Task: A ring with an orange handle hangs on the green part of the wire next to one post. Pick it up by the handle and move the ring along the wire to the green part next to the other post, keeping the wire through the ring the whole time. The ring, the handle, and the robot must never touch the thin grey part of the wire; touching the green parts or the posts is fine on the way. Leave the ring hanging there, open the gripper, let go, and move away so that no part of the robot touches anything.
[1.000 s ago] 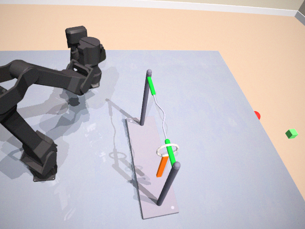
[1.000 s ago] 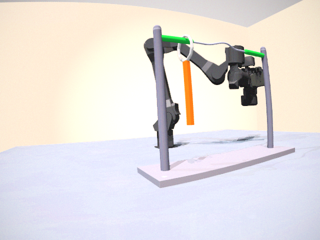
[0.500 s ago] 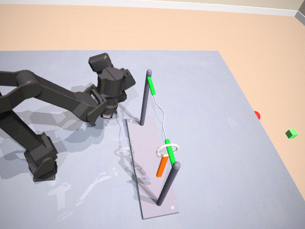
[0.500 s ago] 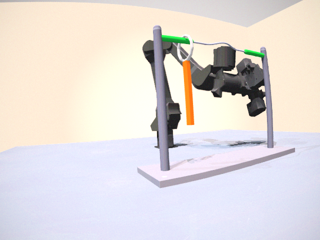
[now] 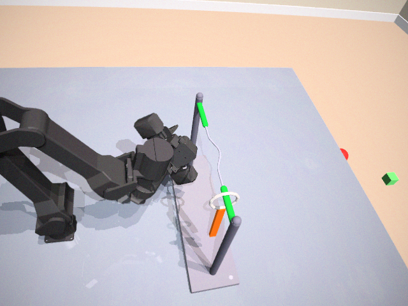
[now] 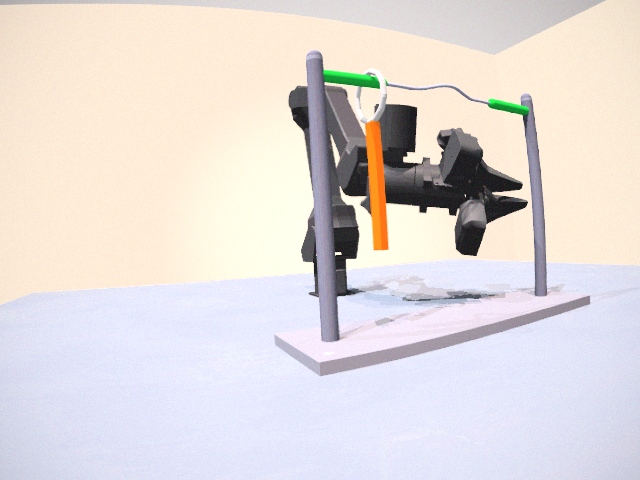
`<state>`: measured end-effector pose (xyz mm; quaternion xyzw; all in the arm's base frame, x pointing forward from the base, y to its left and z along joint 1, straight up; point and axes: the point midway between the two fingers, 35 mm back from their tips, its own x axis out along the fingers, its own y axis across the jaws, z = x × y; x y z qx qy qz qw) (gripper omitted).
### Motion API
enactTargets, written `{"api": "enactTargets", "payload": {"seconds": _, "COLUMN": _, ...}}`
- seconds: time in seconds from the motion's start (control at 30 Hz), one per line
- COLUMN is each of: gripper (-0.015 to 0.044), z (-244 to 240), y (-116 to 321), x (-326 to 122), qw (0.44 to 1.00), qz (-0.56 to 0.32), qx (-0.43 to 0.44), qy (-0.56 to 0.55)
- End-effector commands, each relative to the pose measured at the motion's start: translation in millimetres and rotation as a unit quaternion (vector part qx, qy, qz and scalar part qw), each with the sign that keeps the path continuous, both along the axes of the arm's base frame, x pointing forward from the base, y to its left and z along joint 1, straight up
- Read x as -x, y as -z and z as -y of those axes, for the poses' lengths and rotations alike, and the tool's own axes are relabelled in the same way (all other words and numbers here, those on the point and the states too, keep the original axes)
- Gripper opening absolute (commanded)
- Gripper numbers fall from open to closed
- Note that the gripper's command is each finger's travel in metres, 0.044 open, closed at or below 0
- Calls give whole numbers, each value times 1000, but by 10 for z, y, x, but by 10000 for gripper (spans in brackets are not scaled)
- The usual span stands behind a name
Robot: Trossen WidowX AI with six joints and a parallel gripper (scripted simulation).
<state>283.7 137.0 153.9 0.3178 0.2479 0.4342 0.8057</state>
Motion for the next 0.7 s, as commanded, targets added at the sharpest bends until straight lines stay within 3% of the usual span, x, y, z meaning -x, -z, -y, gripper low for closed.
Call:
{"api": "enactTargets", "payload": {"seconds": 0.0, "gripper": 160, "z": 304, "y": 56, "x": -36, "qw": 998, "qz": 38, "qx": 29, "qy": 49}}
{"api": "enactTargets", "payload": {"seconds": 0.67, "gripper": 160, "z": 1814, "y": 473, "x": 212, "qw": 916, "qz": 151, "qx": 239, "qy": 286}}
